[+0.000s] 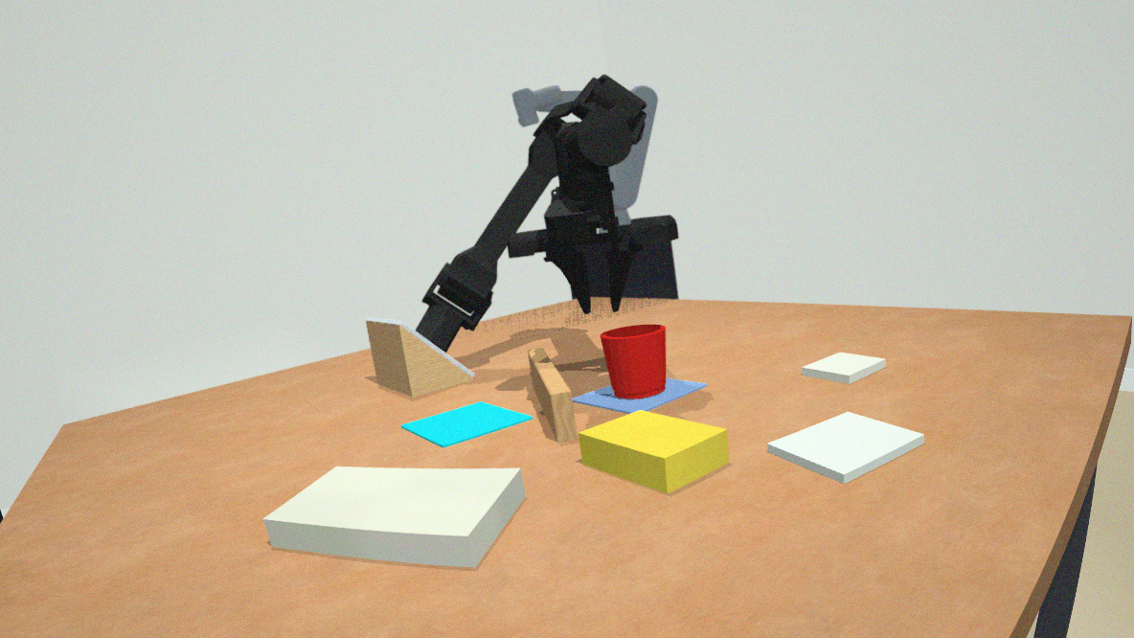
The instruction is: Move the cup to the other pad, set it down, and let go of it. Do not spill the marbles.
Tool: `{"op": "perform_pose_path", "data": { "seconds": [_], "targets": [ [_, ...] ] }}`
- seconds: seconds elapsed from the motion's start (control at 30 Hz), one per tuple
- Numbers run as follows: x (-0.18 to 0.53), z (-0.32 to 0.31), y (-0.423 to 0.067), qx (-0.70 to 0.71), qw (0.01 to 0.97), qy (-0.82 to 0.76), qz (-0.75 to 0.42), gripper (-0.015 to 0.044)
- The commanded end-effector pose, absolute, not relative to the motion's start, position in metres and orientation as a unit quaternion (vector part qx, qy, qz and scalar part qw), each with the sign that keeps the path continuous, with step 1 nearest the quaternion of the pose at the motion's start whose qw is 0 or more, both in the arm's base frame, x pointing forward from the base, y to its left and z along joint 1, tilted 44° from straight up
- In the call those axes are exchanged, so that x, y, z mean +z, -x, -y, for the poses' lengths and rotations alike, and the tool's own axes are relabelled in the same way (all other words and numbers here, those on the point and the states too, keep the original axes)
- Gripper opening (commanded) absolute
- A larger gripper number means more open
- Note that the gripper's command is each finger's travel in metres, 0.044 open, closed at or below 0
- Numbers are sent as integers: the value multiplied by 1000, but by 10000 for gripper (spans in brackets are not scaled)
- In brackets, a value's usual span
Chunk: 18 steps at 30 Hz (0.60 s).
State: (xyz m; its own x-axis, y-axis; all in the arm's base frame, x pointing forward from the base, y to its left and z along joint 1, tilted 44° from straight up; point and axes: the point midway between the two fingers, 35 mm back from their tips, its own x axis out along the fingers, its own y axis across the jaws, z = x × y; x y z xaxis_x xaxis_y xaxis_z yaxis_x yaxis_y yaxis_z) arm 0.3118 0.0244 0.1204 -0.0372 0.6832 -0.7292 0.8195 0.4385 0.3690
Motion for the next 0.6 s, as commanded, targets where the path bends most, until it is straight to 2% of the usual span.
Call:
{"op": "perform_pose_path", "data": {
  "seconds": [0.0,0.57],
  "targets": [
    [122,-25,-313,-77,444,-531,-717,148],
    [104,-42,-313,-77,444,-531,-717,148]
  ]
}}
